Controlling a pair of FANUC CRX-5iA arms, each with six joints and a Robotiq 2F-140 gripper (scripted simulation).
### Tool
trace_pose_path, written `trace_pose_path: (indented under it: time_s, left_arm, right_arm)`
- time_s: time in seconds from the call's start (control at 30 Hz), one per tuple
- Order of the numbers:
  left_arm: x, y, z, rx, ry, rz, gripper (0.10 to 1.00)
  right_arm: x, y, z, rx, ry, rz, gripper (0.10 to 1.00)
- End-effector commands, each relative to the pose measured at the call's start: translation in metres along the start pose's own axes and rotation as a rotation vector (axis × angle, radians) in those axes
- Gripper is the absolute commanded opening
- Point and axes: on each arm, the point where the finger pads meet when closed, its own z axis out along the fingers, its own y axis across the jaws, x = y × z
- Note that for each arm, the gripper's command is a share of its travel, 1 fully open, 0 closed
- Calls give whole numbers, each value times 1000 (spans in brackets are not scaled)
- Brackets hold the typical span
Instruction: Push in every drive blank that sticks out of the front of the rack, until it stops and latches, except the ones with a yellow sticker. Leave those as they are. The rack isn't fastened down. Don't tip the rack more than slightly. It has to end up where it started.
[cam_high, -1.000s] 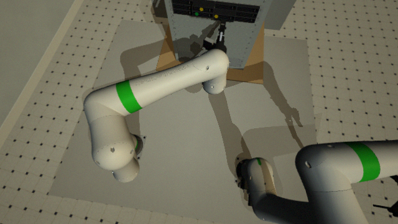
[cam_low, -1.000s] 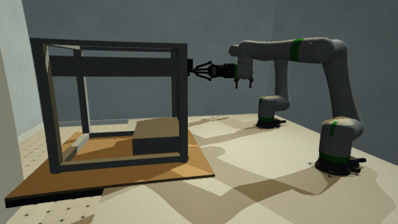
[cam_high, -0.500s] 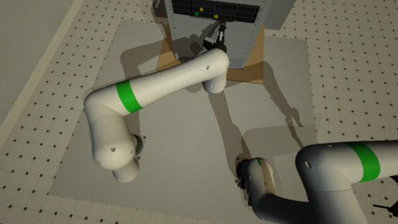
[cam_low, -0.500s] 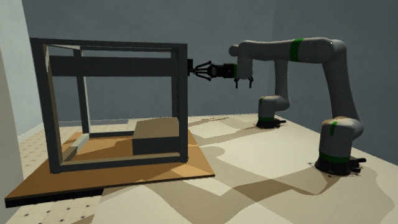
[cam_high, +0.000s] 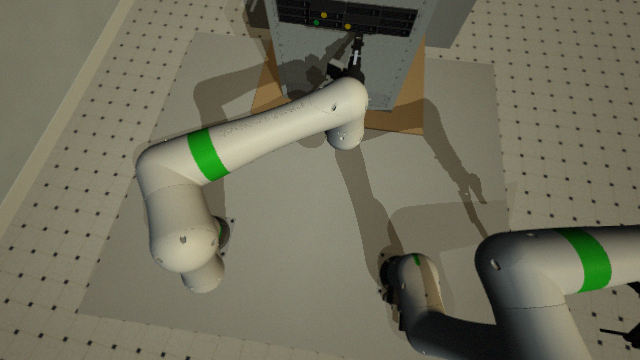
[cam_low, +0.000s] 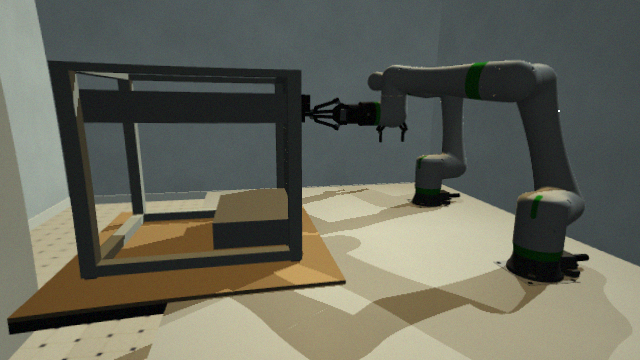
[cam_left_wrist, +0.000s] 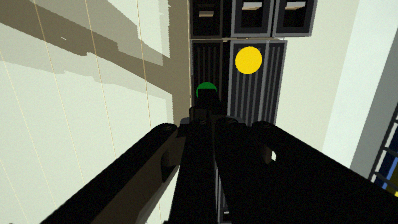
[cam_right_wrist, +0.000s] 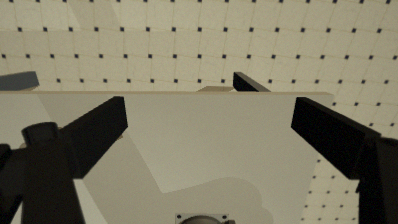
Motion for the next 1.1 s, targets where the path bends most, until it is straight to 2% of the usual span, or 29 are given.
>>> trace_pose_path:
  time_s: [0.0, 1.07]
  left_arm:
    - [0, 2, 1, -2, 0, -2, 99]
    - [0, 2, 6, -2, 0, -2, 99]
  right_arm:
    - [0, 0, -1, 0, 2, 0, 1000]
    - [0, 0, -1, 0, 2, 0, 1000]
